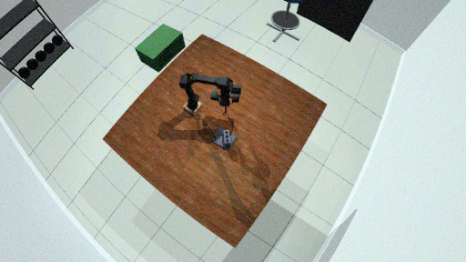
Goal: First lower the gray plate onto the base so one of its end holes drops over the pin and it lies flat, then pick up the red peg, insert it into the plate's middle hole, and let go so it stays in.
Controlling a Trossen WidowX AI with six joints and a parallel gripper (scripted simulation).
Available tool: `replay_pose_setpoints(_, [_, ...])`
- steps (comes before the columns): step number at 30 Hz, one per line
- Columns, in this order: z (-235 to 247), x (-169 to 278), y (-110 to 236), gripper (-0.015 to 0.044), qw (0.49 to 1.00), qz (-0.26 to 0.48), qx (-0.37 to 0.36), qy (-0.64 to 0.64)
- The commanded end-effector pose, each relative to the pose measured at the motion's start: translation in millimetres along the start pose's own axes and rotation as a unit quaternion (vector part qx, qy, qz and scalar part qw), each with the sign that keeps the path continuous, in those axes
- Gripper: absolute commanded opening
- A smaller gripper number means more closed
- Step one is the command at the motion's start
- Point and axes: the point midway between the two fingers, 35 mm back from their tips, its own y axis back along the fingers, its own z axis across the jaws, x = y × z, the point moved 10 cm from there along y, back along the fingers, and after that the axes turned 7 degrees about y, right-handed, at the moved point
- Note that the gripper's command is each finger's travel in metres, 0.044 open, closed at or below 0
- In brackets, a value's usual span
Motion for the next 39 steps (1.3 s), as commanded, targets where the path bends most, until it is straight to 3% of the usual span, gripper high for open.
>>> replay_pose_setpoints(1, [-3, 2, 1, 0.0440, 1.000, -0.003, -0.005, -0.024])
replay_pose_setpoints(15, [-2, 1, -42, 0.0440, 1.000, -0.003, -0.005, -0.024])
replay_pose_setpoints(39, [1, 1, -77, 0.0440, 1.000, -0.003, -0.005, -0.024])
